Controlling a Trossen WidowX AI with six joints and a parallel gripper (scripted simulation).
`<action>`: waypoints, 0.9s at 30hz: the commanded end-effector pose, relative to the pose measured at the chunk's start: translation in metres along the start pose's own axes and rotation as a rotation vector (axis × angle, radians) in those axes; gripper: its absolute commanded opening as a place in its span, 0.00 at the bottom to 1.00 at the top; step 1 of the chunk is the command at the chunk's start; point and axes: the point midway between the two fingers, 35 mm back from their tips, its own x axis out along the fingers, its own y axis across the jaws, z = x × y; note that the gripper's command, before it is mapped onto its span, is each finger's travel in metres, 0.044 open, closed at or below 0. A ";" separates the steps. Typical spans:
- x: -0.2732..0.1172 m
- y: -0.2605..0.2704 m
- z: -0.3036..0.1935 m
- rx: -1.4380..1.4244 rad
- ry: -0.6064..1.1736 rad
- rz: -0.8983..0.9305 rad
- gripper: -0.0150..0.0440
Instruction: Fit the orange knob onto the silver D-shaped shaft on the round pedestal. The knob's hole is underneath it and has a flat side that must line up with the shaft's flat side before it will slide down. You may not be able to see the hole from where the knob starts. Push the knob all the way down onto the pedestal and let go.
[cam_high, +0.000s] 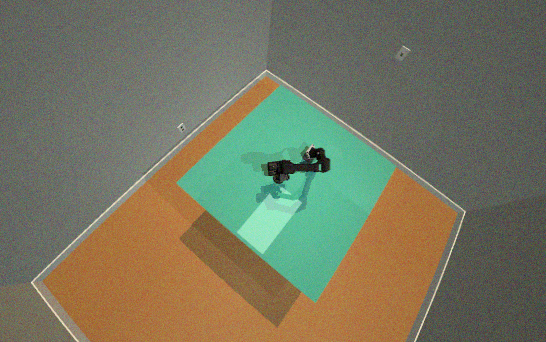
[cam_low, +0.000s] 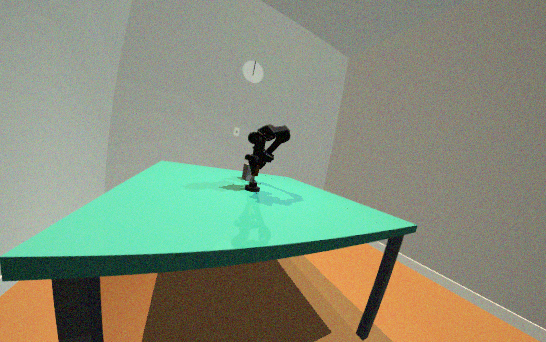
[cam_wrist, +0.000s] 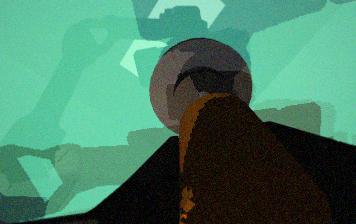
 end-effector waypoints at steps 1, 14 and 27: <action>0.006 0.000 0.000 0.010 0.002 -0.001 0.25; 0.021 0.000 0.000 0.002 0.001 0.000 0.25; 0.022 0.005 0.002 0.002 0.001 0.000 0.25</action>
